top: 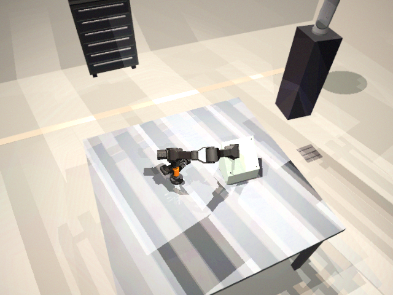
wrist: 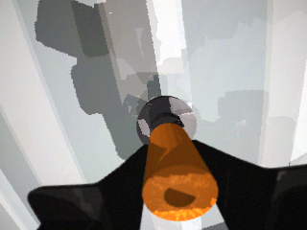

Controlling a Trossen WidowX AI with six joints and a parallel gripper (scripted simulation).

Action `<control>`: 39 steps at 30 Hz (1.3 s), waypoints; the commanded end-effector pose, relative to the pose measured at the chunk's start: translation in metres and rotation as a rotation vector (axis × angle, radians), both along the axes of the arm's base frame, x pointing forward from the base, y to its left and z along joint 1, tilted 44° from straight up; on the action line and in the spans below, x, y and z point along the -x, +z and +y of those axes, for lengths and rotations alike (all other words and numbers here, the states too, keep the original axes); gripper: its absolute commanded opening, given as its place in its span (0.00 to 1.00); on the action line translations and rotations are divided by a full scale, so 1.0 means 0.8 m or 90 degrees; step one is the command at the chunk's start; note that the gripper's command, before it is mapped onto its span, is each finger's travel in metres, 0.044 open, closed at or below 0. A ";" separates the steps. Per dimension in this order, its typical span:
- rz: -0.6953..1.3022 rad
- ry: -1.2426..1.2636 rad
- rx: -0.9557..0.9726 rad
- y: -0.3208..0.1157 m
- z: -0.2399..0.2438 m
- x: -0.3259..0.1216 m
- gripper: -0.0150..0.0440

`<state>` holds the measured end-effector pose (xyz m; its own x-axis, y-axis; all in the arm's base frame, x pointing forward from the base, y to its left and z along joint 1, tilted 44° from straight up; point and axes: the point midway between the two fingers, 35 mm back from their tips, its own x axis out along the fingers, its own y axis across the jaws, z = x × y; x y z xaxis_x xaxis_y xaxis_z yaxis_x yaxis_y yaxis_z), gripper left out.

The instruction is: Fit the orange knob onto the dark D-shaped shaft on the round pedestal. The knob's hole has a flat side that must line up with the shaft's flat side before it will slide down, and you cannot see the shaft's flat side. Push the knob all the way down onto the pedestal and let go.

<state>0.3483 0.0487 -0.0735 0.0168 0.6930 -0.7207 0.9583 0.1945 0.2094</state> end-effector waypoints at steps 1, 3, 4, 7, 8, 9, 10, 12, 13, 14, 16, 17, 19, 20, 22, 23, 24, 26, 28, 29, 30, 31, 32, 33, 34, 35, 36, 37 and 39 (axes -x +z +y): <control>0.003 -0.003 0.000 0.000 0.001 0.001 0.25; 0.003 -0.003 0.000 0.001 0.001 0.001 0.25; 0.003 -0.003 0.000 0.001 0.001 0.001 0.25; 0.003 -0.003 0.000 0.002 0.001 0.000 0.25; 0.003 -0.003 0.000 0.002 0.001 0.000 0.25; 0.003 -0.003 0.000 0.002 0.001 0.000 0.25; 0.003 -0.003 0.000 0.001 0.002 0.000 0.25; 0.003 -0.003 0.000 0.000 0.002 0.000 0.25; 0.003 -0.003 0.000 -0.001 0.002 0.000 0.25; 0.003 -0.003 0.000 -0.001 0.002 0.000 0.25; 0.003 -0.003 0.000 -0.002 0.003 0.000 0.25; 0.003 -0.003 0.000 -0.001 0.002 0.000 0.25; 0.003 -0.003 0.000 -0.001 0.002 0.000 0.25; 0.003 -0.003 0.000 -0.001 0.002 0.000 0.25; 0.003 -0.003 0.000 0.000 0.001 0.001 0.25; 0.003 -0.003 0.000 0.001 0.000 0.002 0.25; 0.003 -0.003 0.000 0.001 -0.001 0.002 0.25; 0.003 -0.003 0.000 0.002 -0.001 0.002 0.25; 0.007 -0.007 0.000 0.003 -0.002 0.002 0.25; 0.014 -0.015 0.000 0.003 -0.002 0.002 0.25; 0.026 -0.028 0.000 0.003 -0.002 0.002 0.25; 0.041 -0.043 -0.001 0.003 -0.002 0.002 0.25; 0.058 -0.061 -0.001 0.003 -0.002 0.002 0.25; 0.077 -0.081 -0.002 0.002 -0.001 0.001 0.25; 0.090 -0.095 -0.002 0.002 -0.001 0.001 0.25; 0.094 -0.098 -0.002 0.001 -0.001 0.001 0.25; 0.095 -0.100 -0.002 0.001 -0.001 0.001 0.25; 0.095 -0.100 -0.002 0.001 0.000 0.001 0.25; 0.095 -0.100 -0.002 0.000 0.001 0.001 0.25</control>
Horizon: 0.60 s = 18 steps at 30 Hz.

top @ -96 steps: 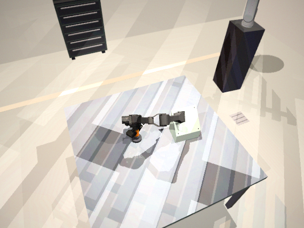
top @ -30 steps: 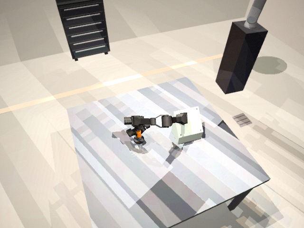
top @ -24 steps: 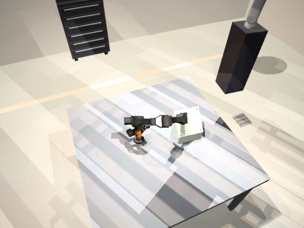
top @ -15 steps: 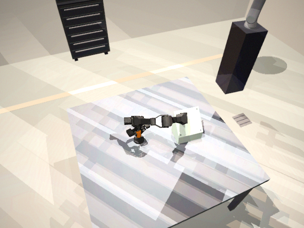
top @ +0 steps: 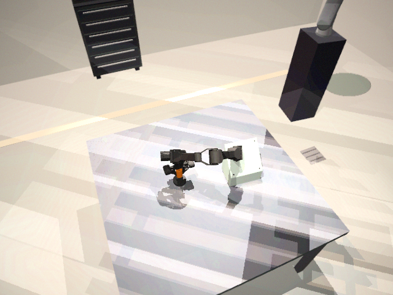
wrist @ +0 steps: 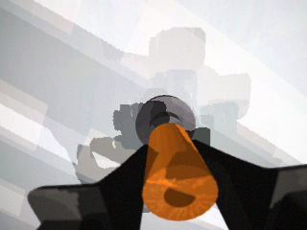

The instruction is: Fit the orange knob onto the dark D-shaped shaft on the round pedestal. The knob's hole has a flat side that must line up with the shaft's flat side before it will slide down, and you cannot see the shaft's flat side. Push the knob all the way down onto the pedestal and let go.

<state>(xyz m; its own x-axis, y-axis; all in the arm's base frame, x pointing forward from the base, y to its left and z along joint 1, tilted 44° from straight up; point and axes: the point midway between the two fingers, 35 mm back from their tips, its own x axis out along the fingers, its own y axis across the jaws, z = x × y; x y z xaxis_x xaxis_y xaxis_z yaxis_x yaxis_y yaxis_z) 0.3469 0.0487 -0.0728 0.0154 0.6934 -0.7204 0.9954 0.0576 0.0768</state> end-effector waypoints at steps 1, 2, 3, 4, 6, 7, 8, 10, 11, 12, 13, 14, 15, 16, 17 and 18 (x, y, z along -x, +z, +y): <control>0.009 -0.011 0.000 -0.001 0.001 -0.001 0.25; 0.009 -0.011 0.000 -0.001 0.001 -0.001 0.25; 0.009 -0.011 0.000 -0.001 0.002 -0.001 0.25; 0.009 -0.011 0.000 -0.002 0.002 -0.002 0.25; 0.009 -0.011 0.000 -0.002 0.003 -0.001 0.25; 0.009 -0.011 0.000 -0.002 0.003 -0.001 0.25; 0.009 -0.011 0.000 -0.003 0.003 -0.001 0.25; 0.009 -0.011 0.000 -0.002 0.002 0.000 0.25; 0.009 -0.011 0.000 -0.002 0.002 0.000 0.25; 0.009 -0.011 0.000 -0.002 0.002 0.001 0.25; 0.009 -0.011 0.000 -0.003 0.003 0.001 0.25; 0.009 -0.011 0.000 -0.003 0.003 0.002 0.25; 0.009 -0.011 0.000 -0.003 0.003 0.002 0.25; 0.009 -0.011 0.000 -0.003 0.003 0.002 0.25; 0.009 -0.011 0.000 -0.003 0.003 0.003 0.25; 0.009 -0.011 0.000 -0.003 0.003 0.003 0.25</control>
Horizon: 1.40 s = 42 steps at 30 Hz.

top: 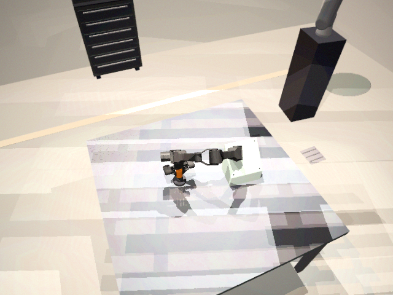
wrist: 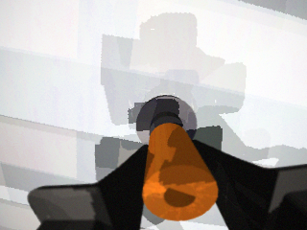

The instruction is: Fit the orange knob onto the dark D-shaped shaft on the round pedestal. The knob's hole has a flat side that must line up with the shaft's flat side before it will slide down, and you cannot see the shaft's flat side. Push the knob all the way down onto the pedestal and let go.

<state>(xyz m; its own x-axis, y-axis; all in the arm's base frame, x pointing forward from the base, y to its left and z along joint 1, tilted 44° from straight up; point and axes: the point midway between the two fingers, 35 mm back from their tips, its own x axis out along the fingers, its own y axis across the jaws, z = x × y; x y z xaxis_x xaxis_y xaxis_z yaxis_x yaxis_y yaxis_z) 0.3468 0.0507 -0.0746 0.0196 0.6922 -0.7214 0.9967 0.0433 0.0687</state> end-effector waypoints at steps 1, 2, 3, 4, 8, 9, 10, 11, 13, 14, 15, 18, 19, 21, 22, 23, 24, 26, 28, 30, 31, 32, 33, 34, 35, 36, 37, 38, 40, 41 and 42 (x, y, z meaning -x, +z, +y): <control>0.004 -0.002 -0.001 -0.001 0.000 0.003 0.25; 0.004 -0.002 -0.001 -0.001 0.000 0.003 0.25; 0.004 -0.002 -0.001 -0.001 0.001 0.003 0.25; 0.004 -0.002 -0.001 -0.001 0.001 0.003 0.25; 0.004 -0.002 -0.001 0.000 -0.001 0.004 0.25; 0.004 -0.002 -0.001 0.002 -0.002 0.004 0.25; 0.004 -0.002 -0.001 0.003 -0.003 0.003 0.25; 0.004 -0.002 -0.001 0.003 -0.003 0.003 0.25; 0.004 -0.002 -0.001 0.005 -0.004 0.004 0.25; 0.007 -0.006 -0.001 0.005 -0.004 0.004 0.25; 0.015 -0.013 -0.001 0.005 -0.004 0.004 0.25; 0.058 -0.059 -0.002 0.005 -0.004 0.004 0.25; 0.078 -0.079 -0.003 0.005 -0.004 0.003 0.25; 0.095 -0.097 -0.003 0.004 -0.003 0.002 0.25; 0.096 -0.098 -0.003 0.003 -0.002 0.001 0.25; 0.096 -0.098 -0.003 0.003 -0.002 0.000 0.25; 0.096 -0.098 -0.003 0.002 -0.002 -0.001 0.25; 0.096 -0.098 -0.003 0.002 -0.002 -0.002 0.25; 0.096 -0.098 -0.003 0.002 -0.002 -0.004 0.25; 0.096 -0.098 -0.003 0.002 -0.002 -0.005 0.25; 0.096 -0.098 -0.003 0.003 -0.002 -0.005 0.25; 0.096 -0.098 -0.003 0.003 -0.002 -0.005 0.25; 0.096 -0.098 -0.003 0.003 -0.002 -0.005 0.25; 0.096 -0.098 -0.003 0.003 -0.002 -0.005 0.25; 0.096 -0.098 -0.003 0.003 -0.002 -0.005 0.25; 0.096 -0.098 -0.003 0.003 -0.002 -0.005 0.25; 0.096 -0.098 -0.003 0.003 -0.002 -0.004 0.25; 0.096 -0.098 -0.003 0.003 -0.002 -0.004 0.25; 0.096 -0.098 -0.003 0.003 -0.002 -0.004 0.25; 0.096 -0.098 -0.003 0.003 -0.002 -0.004 0.25; 0.096 -0.098 -0.003 0.003 -0.002 -0.003 0.25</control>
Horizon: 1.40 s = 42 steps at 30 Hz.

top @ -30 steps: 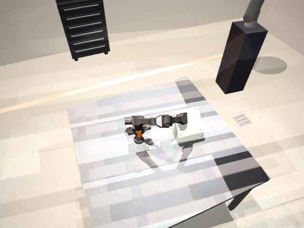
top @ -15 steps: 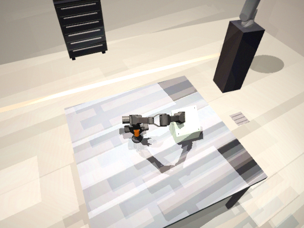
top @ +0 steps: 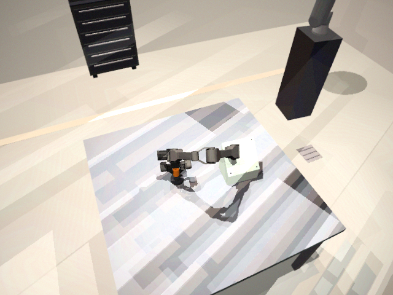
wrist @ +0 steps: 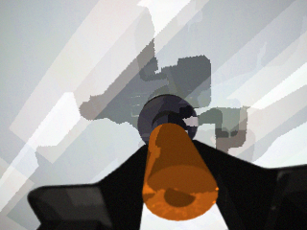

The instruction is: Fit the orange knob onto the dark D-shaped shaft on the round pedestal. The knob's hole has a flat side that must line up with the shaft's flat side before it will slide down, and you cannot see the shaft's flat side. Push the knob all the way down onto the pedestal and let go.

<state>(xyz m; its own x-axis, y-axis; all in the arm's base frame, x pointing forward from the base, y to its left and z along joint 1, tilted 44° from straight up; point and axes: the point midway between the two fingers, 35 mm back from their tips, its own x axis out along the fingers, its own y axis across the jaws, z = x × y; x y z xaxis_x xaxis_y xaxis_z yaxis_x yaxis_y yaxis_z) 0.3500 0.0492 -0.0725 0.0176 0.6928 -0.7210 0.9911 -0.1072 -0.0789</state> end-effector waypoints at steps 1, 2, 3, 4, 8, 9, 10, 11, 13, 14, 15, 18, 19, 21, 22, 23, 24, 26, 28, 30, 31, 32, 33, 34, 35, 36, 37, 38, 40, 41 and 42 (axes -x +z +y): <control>0.002 -0.002 0.000 0.000 0.000 0.001 0.25; 0.002 -0.002 0.000 0.000 0.000 0.002 0.25; 0.002 -0.002 0.000 0.000 0.001 0.002 0.25; 0.002 -0.002 0.000 0.000 0.001 0.003 0.25; 0.002 -0.002 0.000 -0.001 0.000 0.006 0.25; 0.002 -0.002 0.000 -0.001 0.000 0.006 0.25; 0.002 -0.002 0.000 -0.001 0.001 0.006 0.25; 0.002 -0.002 0.000 -0.002 0.002 0.005 0.25; 0.002 -0.002 0.000 -0.003 0.002 0.005 0.25; 0.002 -0.002 0.000 -0.003 0.002 0.004 0.25; 0.002 -0.002 0.000 -0.003 0.002 0.004 0.25; 0.002 -0.002 0.000 -0.003 0.002 0.004 0.25; 0.002 -0.002 0.000 -0.003 0.002 0.004 0.25; 0.002 -0.002 0.000 -0.003 0.002 0.004 0.25; 0.002 -0.002 0.000 -0.002 0.001 0.003 0.25; 0.002 -0.002 0.000 -0.001 0.000 0.003 0.25; 0.002 -0.002 0.000 0.001 -0.001 0.002 0.25; 0.002 -0.002 0.000 0.002 -0.001 0.001 0.25; 0.006 -0.006 0.000 0.002 -0.002 0.001 0.25; 0.025 -0.026 -0.001 0.002 -0.002 0.001 0.25; 0.040 -0.041 -0.001 0.002 -0.002 0.001 0.25; 0.057 -0.059 -0.002 0.002 -0.002 0.000 0.25; 0.076 -0.079 -0.002 0.002 -0.002 0.000 0.25; 0.089 -0.093 -0.002 0.001 -0.002 0.000 0.25; 0.094 -0.098 -0.002 0.001 -0.002 0.000 0.25; 0.094 -0.098 -0.002 0.000 -0.001 0.000 0.25; 0.094 -0.098 -0.003 0.000 -0.001 0.000 0.25; 0.094 -0.098 -0.003 0.000 -0.001 0.001 0.25; 0.094 -0.098 -0.003 -0.001 -0.001 0.001 0.25; 0.094 -0.098 -0.003 -0.001 0.000 0.001 0.25; 0.094 -0.098 -0.003 -0.001 0.000 0.002 0.25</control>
<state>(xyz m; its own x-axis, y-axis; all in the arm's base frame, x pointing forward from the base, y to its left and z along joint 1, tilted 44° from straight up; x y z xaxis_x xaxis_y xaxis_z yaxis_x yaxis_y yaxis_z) 0.3493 0.0489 -0.0726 0.0168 0.6930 -0.7208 0.9445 -0.2475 -0.2159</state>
